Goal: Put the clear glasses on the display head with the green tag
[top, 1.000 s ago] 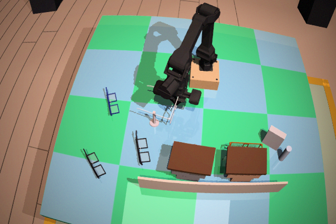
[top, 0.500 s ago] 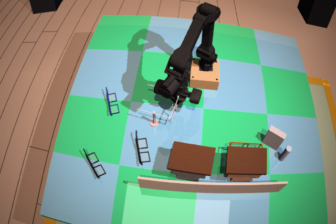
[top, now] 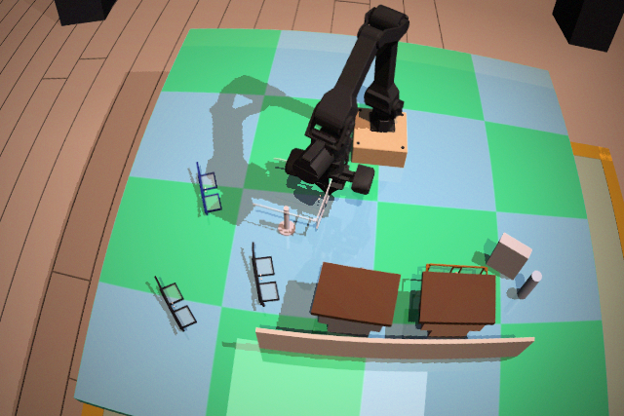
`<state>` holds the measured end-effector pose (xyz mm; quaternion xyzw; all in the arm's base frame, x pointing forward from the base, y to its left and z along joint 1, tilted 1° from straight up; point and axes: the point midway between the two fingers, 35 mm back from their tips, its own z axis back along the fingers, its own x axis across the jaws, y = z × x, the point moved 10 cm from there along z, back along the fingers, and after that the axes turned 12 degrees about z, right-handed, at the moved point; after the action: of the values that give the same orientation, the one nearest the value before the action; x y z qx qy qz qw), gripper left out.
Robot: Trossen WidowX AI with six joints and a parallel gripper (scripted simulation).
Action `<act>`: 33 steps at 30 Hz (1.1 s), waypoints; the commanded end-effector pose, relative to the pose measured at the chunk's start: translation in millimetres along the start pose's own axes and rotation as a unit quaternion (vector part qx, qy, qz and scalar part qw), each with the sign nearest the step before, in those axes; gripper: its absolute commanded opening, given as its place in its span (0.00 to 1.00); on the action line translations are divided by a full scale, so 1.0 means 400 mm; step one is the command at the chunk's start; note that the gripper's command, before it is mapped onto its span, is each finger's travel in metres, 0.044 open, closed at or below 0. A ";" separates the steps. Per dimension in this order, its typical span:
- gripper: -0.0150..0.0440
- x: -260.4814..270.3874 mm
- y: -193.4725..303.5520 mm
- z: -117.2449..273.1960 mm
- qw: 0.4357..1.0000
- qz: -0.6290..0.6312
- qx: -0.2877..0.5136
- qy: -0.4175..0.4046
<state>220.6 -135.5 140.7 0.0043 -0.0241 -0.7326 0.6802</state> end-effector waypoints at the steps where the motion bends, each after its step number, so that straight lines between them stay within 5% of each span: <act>1: 0.25 0.001 0.005 0.000 1.000 -0.002 -0.001 -0.001; 23: 0.25 0.005 0.027 0.150 1.000 0.002 -0.001 -0.001; 33: 0.25 -0.024 0.047 0.150 0.985 0.172 -0.001 0.000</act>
<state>234.6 -129.4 201.0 0.0028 -0.0246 -0.6515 0.7582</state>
